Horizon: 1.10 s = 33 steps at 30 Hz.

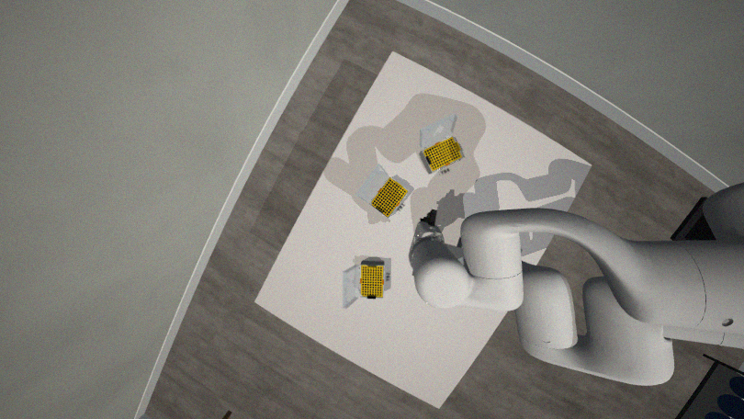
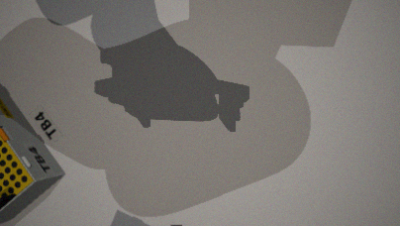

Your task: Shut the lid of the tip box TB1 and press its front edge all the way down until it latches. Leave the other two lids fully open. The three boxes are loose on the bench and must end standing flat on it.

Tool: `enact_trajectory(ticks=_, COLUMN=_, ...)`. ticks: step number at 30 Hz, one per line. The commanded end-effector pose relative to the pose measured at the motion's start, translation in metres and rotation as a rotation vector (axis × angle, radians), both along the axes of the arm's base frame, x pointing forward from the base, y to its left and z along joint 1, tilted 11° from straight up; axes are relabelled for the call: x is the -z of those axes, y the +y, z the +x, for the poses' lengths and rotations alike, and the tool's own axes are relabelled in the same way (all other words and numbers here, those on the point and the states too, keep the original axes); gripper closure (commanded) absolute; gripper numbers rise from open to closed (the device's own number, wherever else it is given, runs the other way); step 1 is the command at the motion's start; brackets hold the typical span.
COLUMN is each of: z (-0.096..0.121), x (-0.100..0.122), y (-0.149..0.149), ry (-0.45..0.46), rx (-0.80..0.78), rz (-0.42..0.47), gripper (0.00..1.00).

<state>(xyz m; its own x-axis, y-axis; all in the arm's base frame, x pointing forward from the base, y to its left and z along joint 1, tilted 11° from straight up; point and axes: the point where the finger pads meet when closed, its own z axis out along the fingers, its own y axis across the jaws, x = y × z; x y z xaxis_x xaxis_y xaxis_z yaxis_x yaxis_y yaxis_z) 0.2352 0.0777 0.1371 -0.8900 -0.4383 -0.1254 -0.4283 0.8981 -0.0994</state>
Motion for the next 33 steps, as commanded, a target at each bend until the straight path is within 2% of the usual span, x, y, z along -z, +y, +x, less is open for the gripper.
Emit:
enact_trajectory(ticks=1, z=0.0007, x=-0.0009, y=0.0001, ry=0.003, rx=-0.123, rz=-0.029, gripper=0.0)
enact_trajectory(ticks=14, z=0.0006, x=-0.0009, y=0.0001, ry=0.005, rx=-0.539, rz=-0.152, gripper=0.0)
enact_trajectory(ticks=16, z=0.0006, x=-0.0009, y=0.0001, ry=0.005, rx=-0.539, rz=-0.152, gripper=0.0)
enact_trajectory(ticks=31, z=0.0006, x=-0.0009, y=0.0001, ry=0.007, rx=-1.018, rz=-0.294, gripper=0.0)
enact_trajectory(ticks=33, z=0.0006, x=-0.0009, y=0.0001, ry=0.007, rx=-1.018, rz=-0.294, gripper=0.0)
